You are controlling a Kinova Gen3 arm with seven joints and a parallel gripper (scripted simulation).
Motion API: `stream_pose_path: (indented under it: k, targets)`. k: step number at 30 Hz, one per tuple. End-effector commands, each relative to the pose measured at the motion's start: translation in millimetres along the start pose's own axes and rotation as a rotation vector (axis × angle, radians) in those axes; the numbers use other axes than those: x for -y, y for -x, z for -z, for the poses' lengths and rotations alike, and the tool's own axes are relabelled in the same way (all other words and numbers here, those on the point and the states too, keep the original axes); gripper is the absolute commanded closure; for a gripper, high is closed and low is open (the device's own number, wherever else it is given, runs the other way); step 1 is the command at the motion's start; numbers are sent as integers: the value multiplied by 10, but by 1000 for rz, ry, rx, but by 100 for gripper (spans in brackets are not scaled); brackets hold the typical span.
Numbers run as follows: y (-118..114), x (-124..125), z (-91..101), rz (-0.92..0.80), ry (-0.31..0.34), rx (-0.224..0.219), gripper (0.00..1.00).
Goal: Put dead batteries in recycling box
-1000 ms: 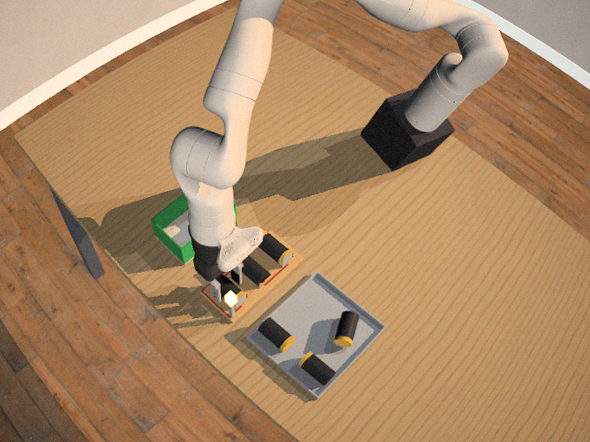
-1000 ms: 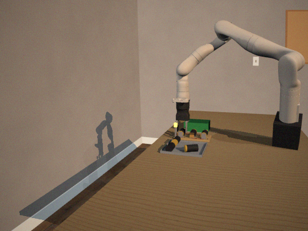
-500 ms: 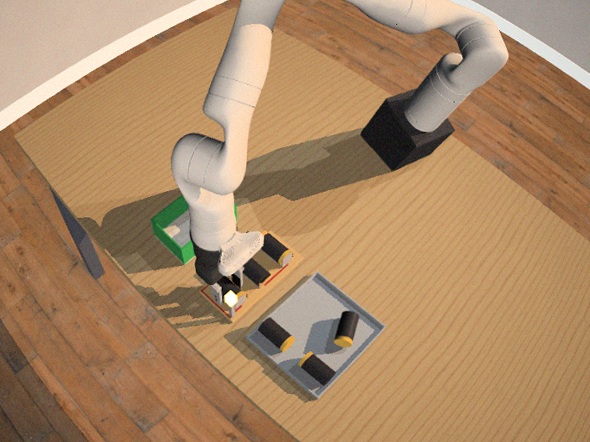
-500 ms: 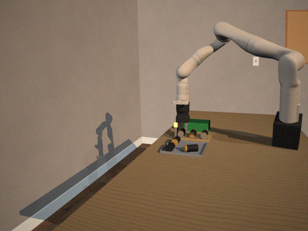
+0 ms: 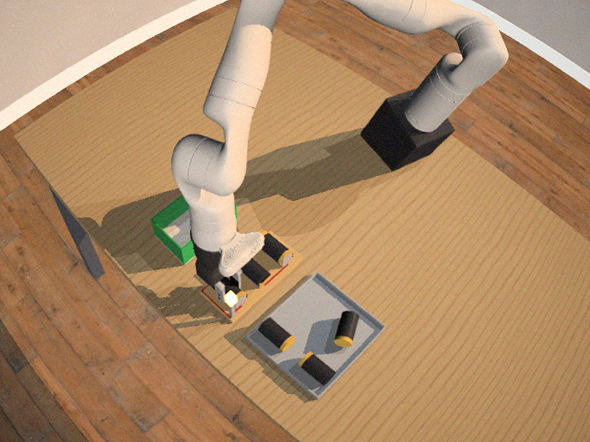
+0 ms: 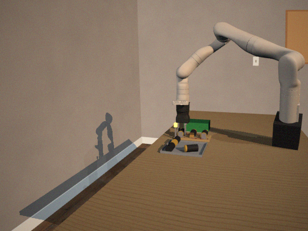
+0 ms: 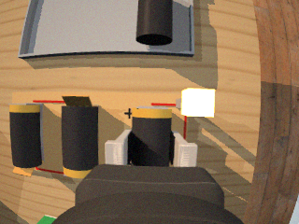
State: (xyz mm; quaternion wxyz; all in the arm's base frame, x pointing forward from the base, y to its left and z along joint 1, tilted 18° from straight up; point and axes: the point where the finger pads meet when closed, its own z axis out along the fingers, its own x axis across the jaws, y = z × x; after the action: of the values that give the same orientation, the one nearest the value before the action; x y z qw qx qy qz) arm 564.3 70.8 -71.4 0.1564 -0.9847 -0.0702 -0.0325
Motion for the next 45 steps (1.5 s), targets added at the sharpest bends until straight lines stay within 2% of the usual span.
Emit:
stream_pose_path:
  k: [1, 25, 28, 36, 45]
  targets:
    - [-8, -3, 11, 0, 1, -2, 43]
    - [-8, -3, 17, 0, 1, -2, 43]
    - [-8, -3, 83, 0, 1, -2, 43]
    - [-8, -3, 422, 0, 1, -2, 43]
    - [-7, -3, 461, 0, 1, -2, 43]
